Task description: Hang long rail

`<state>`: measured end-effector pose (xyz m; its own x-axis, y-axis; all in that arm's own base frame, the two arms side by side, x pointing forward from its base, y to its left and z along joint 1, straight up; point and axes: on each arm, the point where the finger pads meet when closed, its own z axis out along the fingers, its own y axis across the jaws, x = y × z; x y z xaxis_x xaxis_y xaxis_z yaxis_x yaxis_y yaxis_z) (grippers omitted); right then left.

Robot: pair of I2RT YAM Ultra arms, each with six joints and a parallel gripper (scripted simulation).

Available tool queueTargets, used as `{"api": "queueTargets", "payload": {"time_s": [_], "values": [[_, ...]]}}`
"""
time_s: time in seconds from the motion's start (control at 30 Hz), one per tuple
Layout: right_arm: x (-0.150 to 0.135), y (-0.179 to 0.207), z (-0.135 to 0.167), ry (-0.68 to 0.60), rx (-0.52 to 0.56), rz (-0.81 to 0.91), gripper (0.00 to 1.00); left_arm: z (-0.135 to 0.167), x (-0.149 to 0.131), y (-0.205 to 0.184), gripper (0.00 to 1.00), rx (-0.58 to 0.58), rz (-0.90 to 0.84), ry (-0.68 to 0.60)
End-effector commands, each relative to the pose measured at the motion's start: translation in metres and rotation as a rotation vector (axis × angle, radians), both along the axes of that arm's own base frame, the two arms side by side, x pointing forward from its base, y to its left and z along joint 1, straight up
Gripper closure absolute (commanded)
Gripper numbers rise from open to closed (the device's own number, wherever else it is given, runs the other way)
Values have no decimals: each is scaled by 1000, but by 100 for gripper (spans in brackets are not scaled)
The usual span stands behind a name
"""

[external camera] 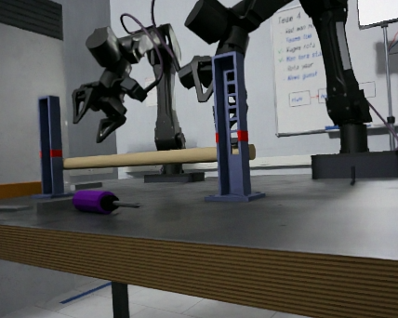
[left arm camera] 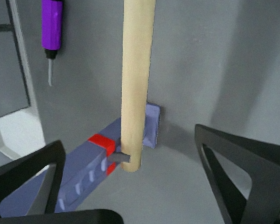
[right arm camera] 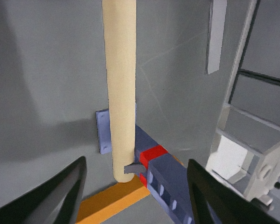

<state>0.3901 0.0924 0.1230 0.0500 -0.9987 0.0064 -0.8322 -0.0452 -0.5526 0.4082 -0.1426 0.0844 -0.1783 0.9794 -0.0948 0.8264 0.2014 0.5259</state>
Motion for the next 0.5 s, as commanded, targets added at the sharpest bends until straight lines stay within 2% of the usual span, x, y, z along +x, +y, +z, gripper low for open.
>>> {"api": "queueTargets", "payload": {"time_s": [0.0,0.33,0.4,0.47], "values": [[-1,2,-1,3,15,0,25,-6,-5,-10,0,-127,175,54],[1,1,2,-7,7,0,25,-10,-9,-6,0,-340,538,102],[1,1,2,-7,7,0,25,-10,-9,-6,0,-340,538,102],[1,1,2,-7,7,0,25,-6,-10,-5,0,-387,609,104]]}}
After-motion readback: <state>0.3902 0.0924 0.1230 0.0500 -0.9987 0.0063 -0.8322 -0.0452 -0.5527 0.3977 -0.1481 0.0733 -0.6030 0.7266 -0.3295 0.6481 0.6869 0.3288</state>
